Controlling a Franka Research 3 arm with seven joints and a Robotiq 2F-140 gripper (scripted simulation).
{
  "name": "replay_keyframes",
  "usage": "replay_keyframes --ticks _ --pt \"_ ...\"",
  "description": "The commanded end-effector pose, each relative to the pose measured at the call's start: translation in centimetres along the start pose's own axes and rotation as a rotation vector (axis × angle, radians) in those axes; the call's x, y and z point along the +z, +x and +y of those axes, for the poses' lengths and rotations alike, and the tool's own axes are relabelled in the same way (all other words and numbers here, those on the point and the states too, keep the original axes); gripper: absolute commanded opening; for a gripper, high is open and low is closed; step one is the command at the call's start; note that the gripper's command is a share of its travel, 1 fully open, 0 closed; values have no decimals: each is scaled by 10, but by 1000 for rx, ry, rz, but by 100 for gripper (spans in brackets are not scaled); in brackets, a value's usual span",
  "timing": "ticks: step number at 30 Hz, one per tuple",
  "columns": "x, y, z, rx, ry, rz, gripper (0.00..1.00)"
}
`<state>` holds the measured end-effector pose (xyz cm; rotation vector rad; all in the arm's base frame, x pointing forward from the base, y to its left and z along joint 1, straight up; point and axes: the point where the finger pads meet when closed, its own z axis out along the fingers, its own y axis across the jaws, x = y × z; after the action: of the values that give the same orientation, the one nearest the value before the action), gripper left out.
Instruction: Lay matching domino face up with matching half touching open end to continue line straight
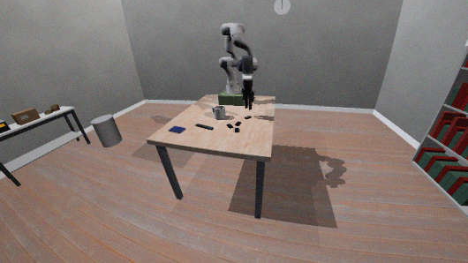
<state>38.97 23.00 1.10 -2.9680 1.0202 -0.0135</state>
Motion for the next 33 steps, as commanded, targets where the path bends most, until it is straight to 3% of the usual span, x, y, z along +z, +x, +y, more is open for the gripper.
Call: replay_keyframes --ticks 1,5,8,9,18,33 --pt "-1 8 -4 -28 0 0 34" --pt "-4 93 -28 -320 -1 -4 34" --pt "-6 150 -33 -364 5 14 34" --pt "-6 155 -34 -374 6 17 34" --pt "-6 155 -34 -501 -1 -8 34" --pt "-6 155 -34 -501 -1 -8 34"
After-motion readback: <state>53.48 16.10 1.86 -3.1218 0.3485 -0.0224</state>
